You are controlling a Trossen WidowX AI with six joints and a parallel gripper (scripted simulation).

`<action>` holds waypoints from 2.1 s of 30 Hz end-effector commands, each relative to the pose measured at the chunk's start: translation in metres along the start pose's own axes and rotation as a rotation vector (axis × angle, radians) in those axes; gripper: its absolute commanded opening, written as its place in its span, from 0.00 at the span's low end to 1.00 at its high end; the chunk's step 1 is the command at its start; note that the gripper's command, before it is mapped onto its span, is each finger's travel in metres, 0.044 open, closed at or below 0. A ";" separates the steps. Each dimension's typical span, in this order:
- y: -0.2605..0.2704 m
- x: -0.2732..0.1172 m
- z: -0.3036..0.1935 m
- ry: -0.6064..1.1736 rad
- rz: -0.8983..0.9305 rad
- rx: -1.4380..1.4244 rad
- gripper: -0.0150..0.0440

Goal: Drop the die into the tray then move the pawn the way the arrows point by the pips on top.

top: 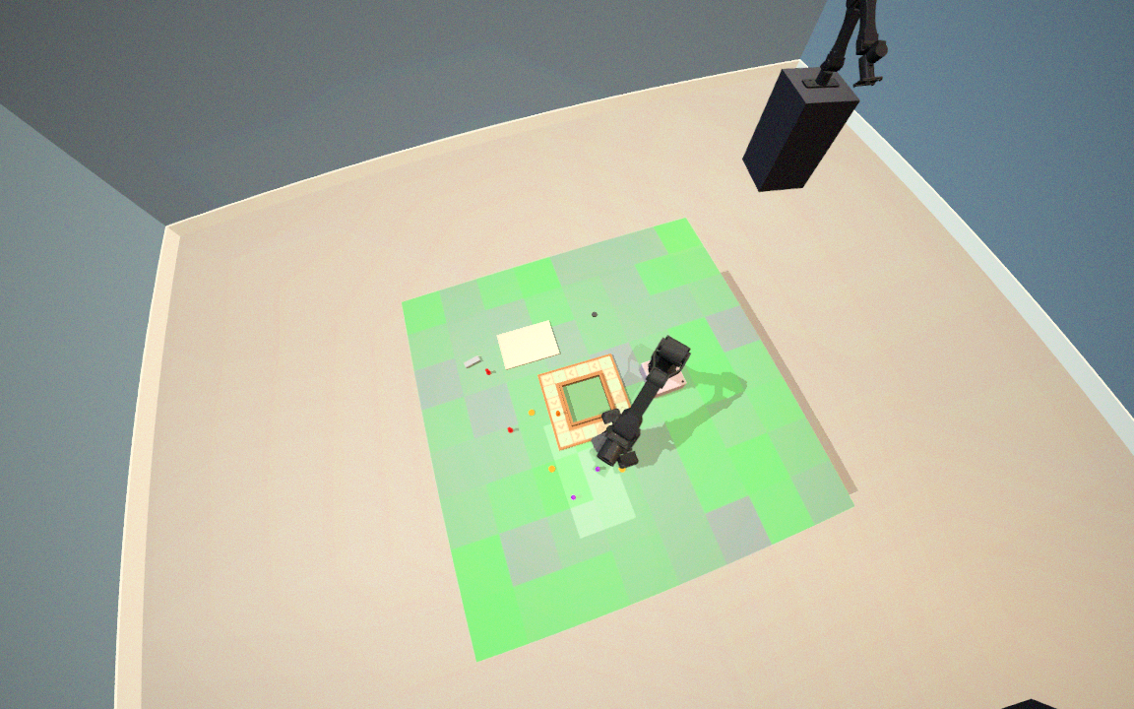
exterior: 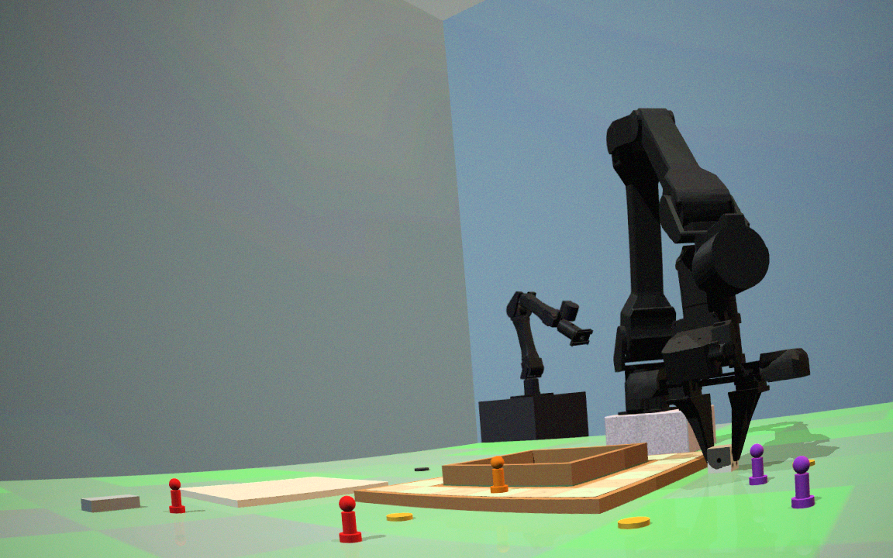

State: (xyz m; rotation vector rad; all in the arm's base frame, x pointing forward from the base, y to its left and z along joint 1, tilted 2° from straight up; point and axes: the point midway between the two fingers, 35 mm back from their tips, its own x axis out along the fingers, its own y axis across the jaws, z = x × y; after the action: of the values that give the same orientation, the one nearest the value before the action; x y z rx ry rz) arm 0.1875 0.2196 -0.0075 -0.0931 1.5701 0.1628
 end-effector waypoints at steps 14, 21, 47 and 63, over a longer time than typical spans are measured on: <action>0.003 -0.071 0.002 -0.004 -0.003 -0.001 0.25; -0.003 -0.121 -0.006 -0.004 -0.003 -0.001 0.25; -0.096 -0.099 0.043 -0.008 -0.010 -0.021 0.25; -0.169 -0.084 0.053 -0.008 -0.016 -0.029 0.25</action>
State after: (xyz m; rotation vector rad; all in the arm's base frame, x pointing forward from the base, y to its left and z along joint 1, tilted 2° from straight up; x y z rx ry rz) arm 0.2667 0.0705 0.0741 -0.1215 1.5529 0.1776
